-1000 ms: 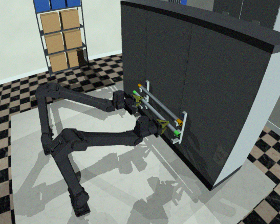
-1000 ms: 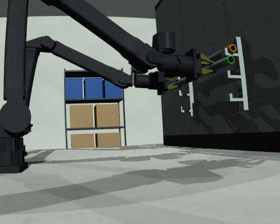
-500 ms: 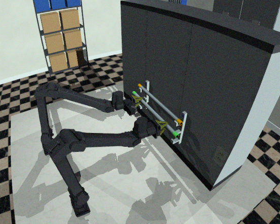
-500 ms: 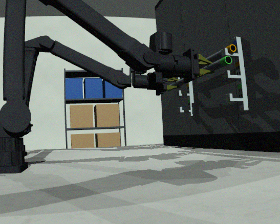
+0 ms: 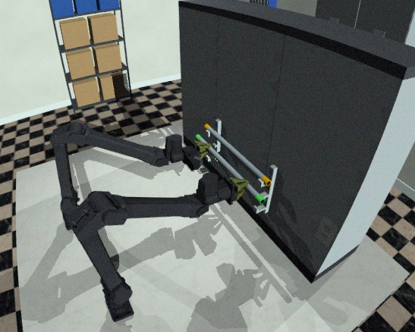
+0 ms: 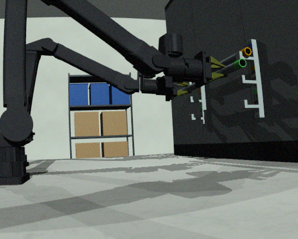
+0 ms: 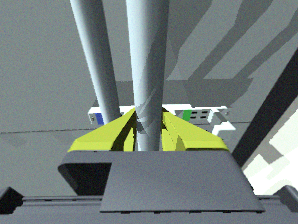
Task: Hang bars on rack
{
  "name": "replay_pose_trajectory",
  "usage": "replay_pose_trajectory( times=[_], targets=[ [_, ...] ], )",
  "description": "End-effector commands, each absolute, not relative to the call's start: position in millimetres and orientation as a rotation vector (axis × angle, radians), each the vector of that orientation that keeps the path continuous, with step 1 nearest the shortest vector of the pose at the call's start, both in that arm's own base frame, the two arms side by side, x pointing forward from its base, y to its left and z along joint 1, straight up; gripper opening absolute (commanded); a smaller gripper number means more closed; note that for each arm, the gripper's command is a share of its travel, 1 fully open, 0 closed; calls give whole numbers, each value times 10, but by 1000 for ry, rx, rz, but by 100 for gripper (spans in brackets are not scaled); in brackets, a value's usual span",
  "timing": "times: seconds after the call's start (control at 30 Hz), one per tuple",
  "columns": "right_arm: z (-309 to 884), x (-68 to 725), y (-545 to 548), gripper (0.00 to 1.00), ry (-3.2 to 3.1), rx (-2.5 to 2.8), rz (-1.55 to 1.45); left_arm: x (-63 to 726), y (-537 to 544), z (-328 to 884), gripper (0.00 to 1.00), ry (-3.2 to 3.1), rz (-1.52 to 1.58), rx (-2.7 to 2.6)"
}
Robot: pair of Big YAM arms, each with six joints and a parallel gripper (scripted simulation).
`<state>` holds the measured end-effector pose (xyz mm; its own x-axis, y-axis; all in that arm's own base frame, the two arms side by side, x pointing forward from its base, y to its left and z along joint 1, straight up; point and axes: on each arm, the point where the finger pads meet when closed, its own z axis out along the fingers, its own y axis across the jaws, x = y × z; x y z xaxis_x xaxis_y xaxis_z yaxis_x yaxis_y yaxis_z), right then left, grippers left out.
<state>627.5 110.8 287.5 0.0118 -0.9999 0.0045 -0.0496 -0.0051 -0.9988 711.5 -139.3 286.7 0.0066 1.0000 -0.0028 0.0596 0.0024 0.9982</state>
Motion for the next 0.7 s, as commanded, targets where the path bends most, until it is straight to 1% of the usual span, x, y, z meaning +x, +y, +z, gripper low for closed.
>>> replay_pose_trajectory(
  times=[0.0, 0.67],
  targets=[
    [3384, 6211, 1090, 0, 1177, -1156, -1213, 7061, -1326, 3395, 0, 1200, 1214, 1163],
    [3360, 6213, 1104, 0, 1178, -1157, -1213, 7061, -1312, 3383, 0, 1200, 1214, 1163]
  ],
)
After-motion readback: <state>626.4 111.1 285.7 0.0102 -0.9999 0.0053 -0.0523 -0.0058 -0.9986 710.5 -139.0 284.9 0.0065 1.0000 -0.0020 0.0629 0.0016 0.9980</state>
